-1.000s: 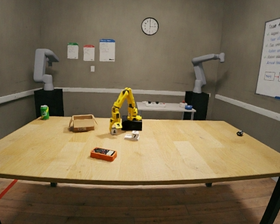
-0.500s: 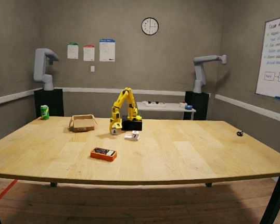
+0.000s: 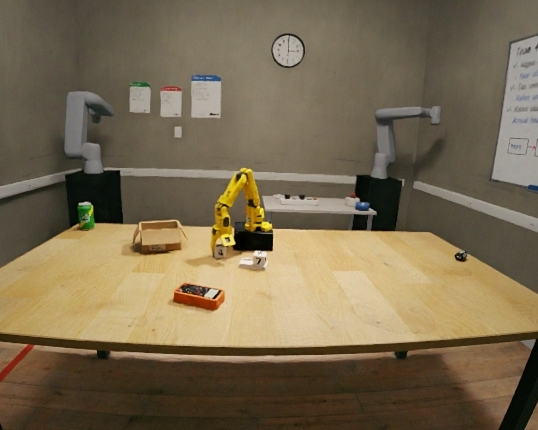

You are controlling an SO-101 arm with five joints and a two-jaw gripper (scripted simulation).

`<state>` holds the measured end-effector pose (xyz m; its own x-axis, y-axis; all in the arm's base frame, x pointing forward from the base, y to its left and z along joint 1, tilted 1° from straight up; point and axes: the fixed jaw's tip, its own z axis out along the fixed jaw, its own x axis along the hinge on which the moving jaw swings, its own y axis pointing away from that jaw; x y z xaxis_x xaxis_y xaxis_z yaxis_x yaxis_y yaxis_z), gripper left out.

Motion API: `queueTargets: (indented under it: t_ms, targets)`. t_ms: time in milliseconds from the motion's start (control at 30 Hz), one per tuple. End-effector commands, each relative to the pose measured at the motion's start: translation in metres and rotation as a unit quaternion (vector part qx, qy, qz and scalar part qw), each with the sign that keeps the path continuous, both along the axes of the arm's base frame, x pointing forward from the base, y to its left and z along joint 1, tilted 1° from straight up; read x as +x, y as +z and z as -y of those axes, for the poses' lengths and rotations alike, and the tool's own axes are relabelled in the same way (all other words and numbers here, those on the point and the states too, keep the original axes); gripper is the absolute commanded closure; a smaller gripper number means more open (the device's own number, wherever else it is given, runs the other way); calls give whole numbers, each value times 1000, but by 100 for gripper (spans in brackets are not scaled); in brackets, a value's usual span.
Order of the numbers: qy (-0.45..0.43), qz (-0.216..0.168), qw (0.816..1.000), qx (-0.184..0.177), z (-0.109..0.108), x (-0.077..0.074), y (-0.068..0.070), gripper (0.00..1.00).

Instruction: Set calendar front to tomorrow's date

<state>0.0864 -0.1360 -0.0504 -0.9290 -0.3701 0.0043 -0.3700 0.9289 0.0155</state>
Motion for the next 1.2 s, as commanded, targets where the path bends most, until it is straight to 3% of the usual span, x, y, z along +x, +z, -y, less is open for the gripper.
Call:
queueTargets:
  t_ms: [0,500,867,1000,1167]
  targets:
    - [-1,3,1000,-4,2,2,10,100]
    - [-1,3,1000,-4,-1,1,44,100]
    - [3,3,1000,-4,-2,2,47,100]
    - [38,3,999,-3,-7,9,47,100]
    - [141,3,990,-3,-24,31,47,100]
